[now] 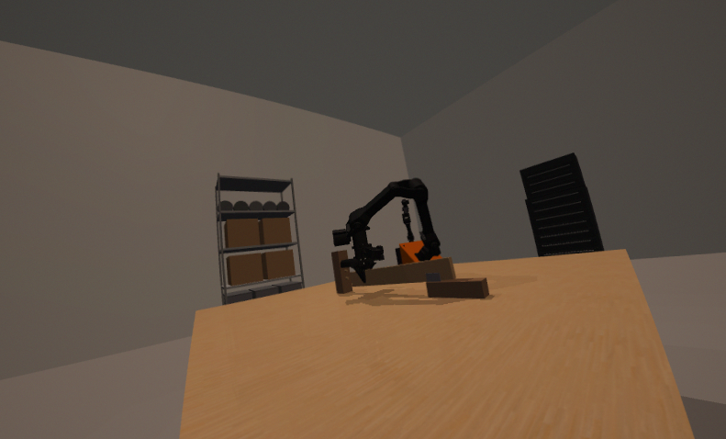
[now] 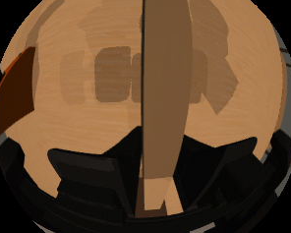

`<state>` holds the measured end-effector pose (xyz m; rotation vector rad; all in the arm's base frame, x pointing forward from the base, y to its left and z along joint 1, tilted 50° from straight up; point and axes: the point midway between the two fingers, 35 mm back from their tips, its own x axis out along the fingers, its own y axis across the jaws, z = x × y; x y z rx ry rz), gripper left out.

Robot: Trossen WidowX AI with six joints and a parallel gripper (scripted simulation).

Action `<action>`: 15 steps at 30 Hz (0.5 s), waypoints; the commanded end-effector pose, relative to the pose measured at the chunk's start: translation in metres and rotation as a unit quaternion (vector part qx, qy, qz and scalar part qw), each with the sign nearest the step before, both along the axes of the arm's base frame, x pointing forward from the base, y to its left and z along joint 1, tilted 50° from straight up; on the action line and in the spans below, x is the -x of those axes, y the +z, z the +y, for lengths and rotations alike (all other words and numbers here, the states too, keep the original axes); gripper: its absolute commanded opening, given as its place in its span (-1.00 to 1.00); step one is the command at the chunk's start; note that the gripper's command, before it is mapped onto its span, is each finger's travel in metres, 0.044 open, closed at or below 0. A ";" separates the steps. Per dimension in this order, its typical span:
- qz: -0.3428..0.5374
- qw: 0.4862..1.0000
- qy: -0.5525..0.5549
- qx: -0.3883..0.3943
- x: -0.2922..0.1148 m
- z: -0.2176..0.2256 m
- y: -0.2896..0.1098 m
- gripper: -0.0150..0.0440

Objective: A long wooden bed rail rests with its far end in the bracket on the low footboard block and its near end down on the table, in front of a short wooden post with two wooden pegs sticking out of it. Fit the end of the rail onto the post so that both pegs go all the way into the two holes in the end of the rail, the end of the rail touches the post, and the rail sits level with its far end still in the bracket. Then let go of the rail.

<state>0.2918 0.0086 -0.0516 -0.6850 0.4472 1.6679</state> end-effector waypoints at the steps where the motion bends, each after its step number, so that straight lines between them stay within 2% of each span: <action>1: -0.004 1.000 -0.004 -0.001 -0.003 -0.004 0.003 -0.49; 15: -0.004 1.000 -0.004 -0.001 -0.004 -0.010 0.008 -0.49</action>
